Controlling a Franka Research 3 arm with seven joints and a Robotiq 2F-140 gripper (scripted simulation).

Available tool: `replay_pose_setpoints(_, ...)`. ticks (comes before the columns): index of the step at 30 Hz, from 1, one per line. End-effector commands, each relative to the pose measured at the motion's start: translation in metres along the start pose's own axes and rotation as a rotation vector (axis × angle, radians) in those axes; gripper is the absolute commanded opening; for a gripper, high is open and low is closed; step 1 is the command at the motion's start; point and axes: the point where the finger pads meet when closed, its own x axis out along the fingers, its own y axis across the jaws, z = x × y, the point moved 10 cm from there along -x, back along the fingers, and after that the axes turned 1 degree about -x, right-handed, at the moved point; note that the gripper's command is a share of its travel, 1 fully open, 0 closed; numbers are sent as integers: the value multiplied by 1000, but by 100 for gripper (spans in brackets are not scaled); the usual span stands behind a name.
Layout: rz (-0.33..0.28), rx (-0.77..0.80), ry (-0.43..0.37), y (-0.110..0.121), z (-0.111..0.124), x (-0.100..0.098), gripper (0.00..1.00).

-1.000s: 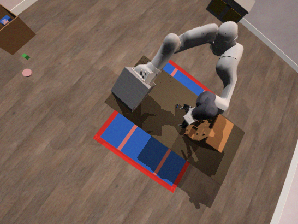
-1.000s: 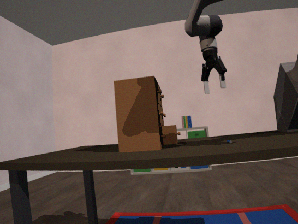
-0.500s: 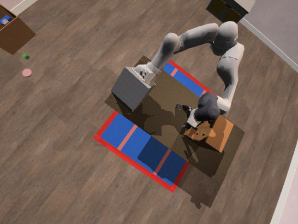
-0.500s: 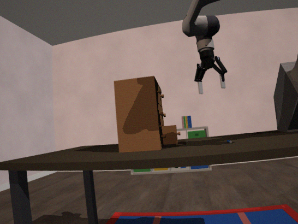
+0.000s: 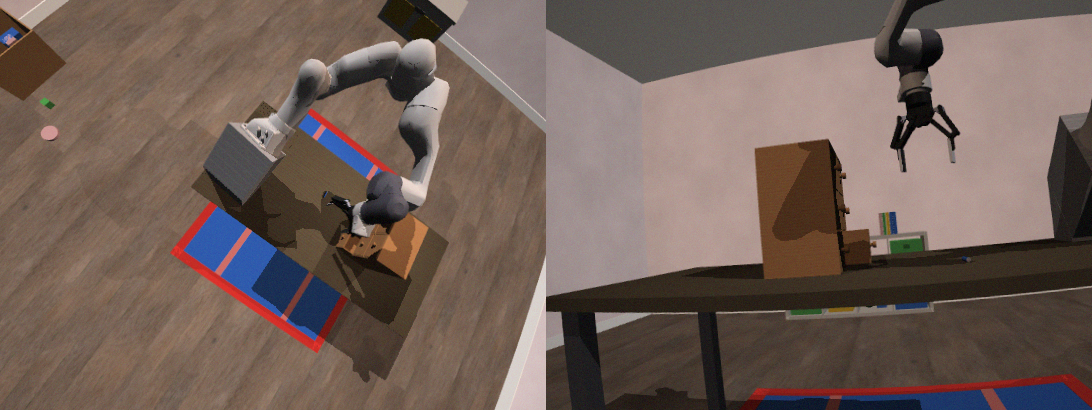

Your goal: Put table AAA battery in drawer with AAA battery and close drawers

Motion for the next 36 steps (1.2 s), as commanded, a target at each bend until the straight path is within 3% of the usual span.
replay_pose_setpoints(1, -8, -268, -3, -4, -1, 0, 100)
replay_pose_setpoints(3, -8, -268, -3, -4, -1, 0, 100)
replay_pose_setpoints(36, -7, -1166, 1, -41, 20, 0, 100)
